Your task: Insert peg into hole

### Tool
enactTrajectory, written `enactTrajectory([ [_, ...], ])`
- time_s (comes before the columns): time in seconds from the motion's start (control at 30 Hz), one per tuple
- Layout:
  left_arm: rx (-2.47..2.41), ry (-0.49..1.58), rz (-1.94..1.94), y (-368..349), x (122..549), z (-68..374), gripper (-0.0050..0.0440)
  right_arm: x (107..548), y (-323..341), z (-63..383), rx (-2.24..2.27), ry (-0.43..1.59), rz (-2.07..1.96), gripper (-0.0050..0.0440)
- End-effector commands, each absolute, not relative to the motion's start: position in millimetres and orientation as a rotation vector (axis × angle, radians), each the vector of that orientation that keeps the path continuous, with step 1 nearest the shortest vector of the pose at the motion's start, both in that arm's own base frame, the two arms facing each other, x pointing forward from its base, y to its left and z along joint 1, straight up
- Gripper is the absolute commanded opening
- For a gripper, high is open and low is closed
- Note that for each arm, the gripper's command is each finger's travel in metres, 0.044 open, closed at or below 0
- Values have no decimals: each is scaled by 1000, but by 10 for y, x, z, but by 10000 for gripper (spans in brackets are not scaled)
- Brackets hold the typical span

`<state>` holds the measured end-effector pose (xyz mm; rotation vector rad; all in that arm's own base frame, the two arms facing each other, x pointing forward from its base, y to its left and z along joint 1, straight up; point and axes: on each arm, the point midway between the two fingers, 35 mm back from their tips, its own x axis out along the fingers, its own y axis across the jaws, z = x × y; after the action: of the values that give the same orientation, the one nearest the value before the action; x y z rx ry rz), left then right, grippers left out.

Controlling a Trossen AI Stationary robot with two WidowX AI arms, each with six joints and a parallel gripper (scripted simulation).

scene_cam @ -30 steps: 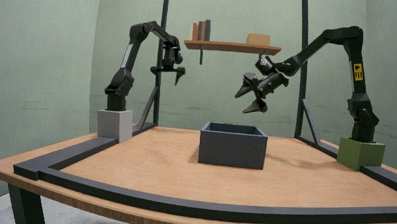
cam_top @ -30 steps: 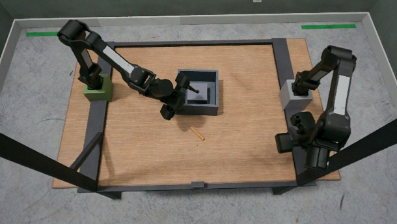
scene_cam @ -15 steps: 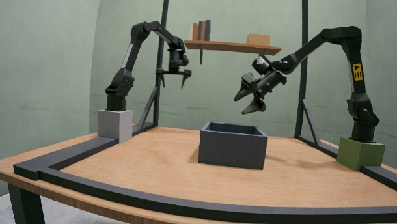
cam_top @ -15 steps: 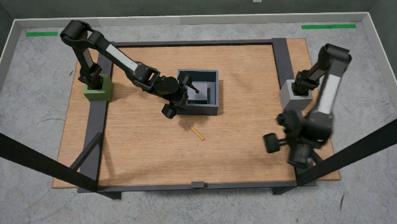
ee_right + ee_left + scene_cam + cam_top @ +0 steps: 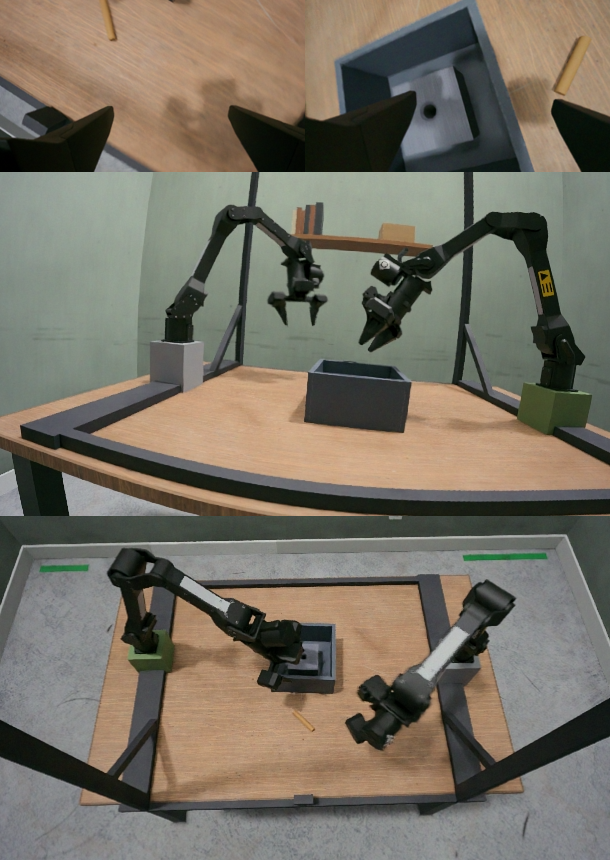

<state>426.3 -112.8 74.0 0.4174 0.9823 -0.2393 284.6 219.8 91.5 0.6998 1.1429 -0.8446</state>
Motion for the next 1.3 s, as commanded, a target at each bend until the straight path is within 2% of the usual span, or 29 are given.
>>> enactTrajectory([
  [0.0, 309, 1034, -222, -1077, 4326, 777, 440, 3199, 2068, 816, 628, 1156, -730, 440],
  [0.23, 197, 1104, -195, -983, 4328, 744, 440, 3620, 1939, 731, 512, 1168, -589, 440],
  [0.53, 44, 1193, -75, -468, 4404, 696, 440, 4276, 1633, 488, 317, 1174, -400, 440],
  [1.13, 48, 1192, -73, -452, 4381, 713, 440, 4302, 1605, 495, 300, 1170, -386, 440],
  [1.23, 49, 1180, -77, -482, 4341, 760, 440, 4317, 1633, 446, 275, 1182, -372, 368],
  [1.27, 49, 1180, -77, -482, 4341, 760, 440, 4317, 1633, 446, 275, 1182, -372, 368],
])
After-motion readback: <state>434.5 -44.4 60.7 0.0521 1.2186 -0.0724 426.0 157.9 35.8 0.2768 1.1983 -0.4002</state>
